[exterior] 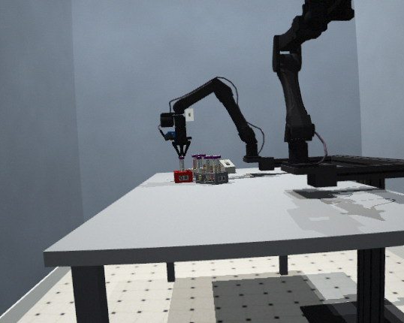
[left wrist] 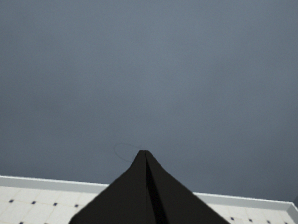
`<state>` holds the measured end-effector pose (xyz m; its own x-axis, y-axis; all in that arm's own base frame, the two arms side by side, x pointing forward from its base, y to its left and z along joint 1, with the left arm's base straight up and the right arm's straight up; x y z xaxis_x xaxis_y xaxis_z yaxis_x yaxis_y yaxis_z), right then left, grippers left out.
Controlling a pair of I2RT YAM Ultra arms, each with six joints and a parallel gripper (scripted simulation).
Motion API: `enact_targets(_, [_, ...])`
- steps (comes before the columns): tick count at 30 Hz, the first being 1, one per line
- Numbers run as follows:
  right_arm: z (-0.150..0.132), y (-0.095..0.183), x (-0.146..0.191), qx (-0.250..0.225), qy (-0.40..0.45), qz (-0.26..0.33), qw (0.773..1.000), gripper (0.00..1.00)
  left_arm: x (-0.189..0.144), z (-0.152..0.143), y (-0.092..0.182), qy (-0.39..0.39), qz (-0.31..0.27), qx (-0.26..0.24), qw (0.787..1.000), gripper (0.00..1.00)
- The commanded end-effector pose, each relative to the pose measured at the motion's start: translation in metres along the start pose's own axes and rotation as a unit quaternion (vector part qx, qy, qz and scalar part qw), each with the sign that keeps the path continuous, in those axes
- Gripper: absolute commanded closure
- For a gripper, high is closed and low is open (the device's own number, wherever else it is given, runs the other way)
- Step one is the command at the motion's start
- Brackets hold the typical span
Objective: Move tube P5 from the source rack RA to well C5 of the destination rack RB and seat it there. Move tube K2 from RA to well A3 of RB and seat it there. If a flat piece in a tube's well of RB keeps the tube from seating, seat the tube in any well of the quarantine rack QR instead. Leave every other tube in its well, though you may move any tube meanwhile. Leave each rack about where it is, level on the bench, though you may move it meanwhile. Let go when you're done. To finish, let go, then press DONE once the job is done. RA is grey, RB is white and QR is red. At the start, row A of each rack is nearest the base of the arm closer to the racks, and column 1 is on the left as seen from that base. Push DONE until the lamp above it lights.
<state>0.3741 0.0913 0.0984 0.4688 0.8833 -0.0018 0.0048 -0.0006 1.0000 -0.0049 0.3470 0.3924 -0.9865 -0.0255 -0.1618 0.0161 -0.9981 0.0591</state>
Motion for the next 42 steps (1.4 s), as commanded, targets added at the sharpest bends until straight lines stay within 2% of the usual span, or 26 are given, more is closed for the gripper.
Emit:
enact_targets(1, [0.001,0.026,0.005,-0.017,0.002,0.012,1.0,0.7,-0.002,0.023,0.011,-0.003,-0.005,-0.029,1.0,1.0])
enact_targets(13, [-0.004,0.058,0.0,-0.016,0.002,0.012,1.0,0.7,-0.002,0.023,0.011,-0.003,-0.005,-0.029,1.0,1.0])
enact_targets(15, [-0.004,0.058,0.0,-0.016,0.002,0.012,1.0,0.7,-0.002,0.023,0.011,-0.003,-0.005,-0.029,1.0,1.0])
enact_targets(16, [-0.003,0.05,0.001,-0.005,0.002,0.001,1.0,0.7,-0.002,0.023,0.011,-0.003,-0.005,-0.029,1.0,1.0])
enact_targets(27, [-0.004,0.079,0.0,-0.012,0.002,0.008,1.0,0.7,-0.002,0.023,0.011,-0.003,-0.005,-0.029,1.0,1.0])
enact_targets(30, [-0.029,0.071,-0.007,0.0,0.06,-0.003,0.998,0.7,-0.002,0.023,0.011,-0.003,-0.005,-0.029,1.0,1.0])
enact_targets(32, [-0.029,0.071,-0.007,0.0,0.06,-0.003,0.998,0.7,-0.002,0.023,0.011,-0.003,-0.005,-0.029,1.0,1.0])
enact_targets(35, [-0.043,0.069,-0.007,-0.011,0.11,0.005,0.994,0.7,-0.002,0.023,0.011,-0.003,-0.005,-0.029,1.0,1.0])
enact_targets(42, [-0.086,0.066,-0.015,-0.01,0.225,0.004,0.974,0.7,-0.002,0.023,0.011,-0.003,-0.005,-0.029,1.0,1.0])
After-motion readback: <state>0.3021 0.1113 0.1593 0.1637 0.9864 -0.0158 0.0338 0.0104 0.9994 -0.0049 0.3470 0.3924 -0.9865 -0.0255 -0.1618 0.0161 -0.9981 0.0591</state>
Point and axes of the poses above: on each arm, the point where the finger pads meet when closed, its own y axis back along the fingers, its own x axis across the jaws, z = x × y, the point moved 6 cm from there along y, back along the fingers, and after that the axes turned 9 degrees about y, right-handed, at the moved point
